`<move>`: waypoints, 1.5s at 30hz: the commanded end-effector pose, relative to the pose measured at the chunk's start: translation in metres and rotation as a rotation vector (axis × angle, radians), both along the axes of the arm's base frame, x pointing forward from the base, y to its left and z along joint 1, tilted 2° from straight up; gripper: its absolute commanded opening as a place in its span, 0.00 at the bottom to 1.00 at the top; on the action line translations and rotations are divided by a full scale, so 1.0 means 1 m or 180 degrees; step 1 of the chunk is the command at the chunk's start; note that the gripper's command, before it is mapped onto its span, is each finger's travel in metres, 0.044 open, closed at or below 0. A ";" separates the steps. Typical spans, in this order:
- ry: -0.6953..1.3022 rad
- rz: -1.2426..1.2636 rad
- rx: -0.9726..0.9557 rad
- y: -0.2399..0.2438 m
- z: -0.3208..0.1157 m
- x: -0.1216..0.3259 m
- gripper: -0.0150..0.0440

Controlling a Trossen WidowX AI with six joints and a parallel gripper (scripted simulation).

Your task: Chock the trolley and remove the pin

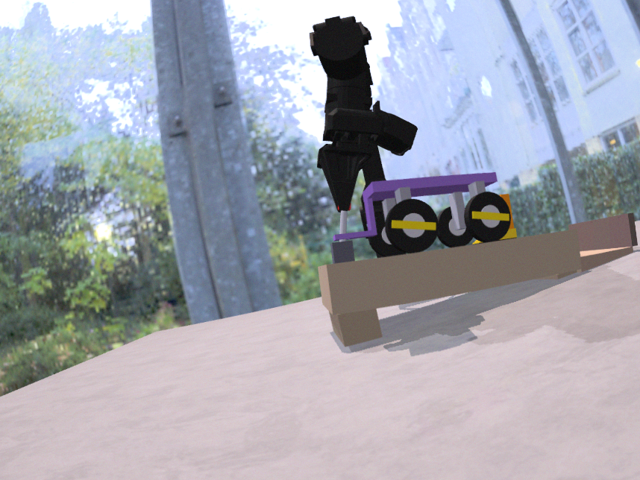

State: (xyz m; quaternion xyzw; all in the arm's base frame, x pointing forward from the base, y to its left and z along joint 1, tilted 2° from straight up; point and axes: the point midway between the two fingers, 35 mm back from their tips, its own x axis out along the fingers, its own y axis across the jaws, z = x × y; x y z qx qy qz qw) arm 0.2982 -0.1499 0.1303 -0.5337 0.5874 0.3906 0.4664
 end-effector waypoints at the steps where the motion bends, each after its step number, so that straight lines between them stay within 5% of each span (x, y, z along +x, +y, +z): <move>1: -0.0006 -0.0011 -0.0015 0.000 0.005 0.000 0.25; 45: -0.0006 -0.0011 -0.0019 -0.014 0.029 -0.002 0.25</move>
